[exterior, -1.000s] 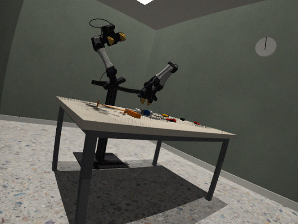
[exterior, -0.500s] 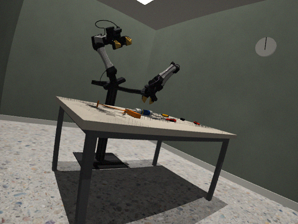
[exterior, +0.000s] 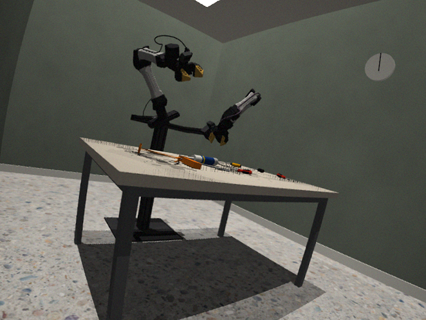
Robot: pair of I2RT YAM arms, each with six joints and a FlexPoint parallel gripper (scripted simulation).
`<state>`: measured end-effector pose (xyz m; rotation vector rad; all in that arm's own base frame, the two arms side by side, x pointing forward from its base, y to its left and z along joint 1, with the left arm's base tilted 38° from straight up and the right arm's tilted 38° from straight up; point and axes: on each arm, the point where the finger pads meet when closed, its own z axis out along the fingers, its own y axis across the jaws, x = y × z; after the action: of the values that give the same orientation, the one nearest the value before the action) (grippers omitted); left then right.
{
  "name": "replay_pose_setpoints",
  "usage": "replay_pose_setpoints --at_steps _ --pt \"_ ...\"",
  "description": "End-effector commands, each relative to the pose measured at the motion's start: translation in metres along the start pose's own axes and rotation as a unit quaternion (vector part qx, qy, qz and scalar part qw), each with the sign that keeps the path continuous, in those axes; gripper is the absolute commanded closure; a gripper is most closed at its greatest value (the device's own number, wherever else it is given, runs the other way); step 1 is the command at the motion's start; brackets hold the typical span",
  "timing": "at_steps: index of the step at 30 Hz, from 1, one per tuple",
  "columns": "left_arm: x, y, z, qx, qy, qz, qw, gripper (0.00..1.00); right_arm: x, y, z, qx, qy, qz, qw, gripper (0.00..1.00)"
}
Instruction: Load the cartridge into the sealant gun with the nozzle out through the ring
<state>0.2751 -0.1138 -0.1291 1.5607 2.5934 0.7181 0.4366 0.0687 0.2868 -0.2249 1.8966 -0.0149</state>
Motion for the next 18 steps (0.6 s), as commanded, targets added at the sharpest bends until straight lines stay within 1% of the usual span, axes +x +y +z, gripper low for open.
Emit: replay_pose_setpoints --at_steps 1,3,5,6,12,18 --pt "-0.022 0.022 -0.013 -0.001 -0.049 -0.057 0.997 0.32 0.018 0.019 0.016 -0.01 0.04 -0.027 0.999 0.26" --pt "-0.026 0.031 -0.018 -0.001 -0.061 -0.073 0.995 0.32 0.028 0.028 0.023 -0.017 0.056 -0.037 0.998 0.26" --pt "-0.026 0.031 -0.018 -0.001 -0.061 -0.073 0.995 0.32 0.028 0.028 0.023 -0.017 0.056 -0.037 0.998 0.26" --pt "-0.024 0.031 -0.019 0.001 -0.061 -0.078 0.995 0.32 0.033 0.032 0.027 -0.02 0.064 -0.043 0.997 0.26" --pt "-0.037 0.062 -0.038 -0.007 -0.104 -0.129 0.986 0.32 0.065 0.06 0.046 -0.041 0.111 -0.075 0.99 0.26" --pt "-0.042 0.087 -0.055 -0.01 -0.14 -0.175 0.975 0.32 0.099 0.086 0.059 -0.06 0.156 -0.112 0.979 0.26"
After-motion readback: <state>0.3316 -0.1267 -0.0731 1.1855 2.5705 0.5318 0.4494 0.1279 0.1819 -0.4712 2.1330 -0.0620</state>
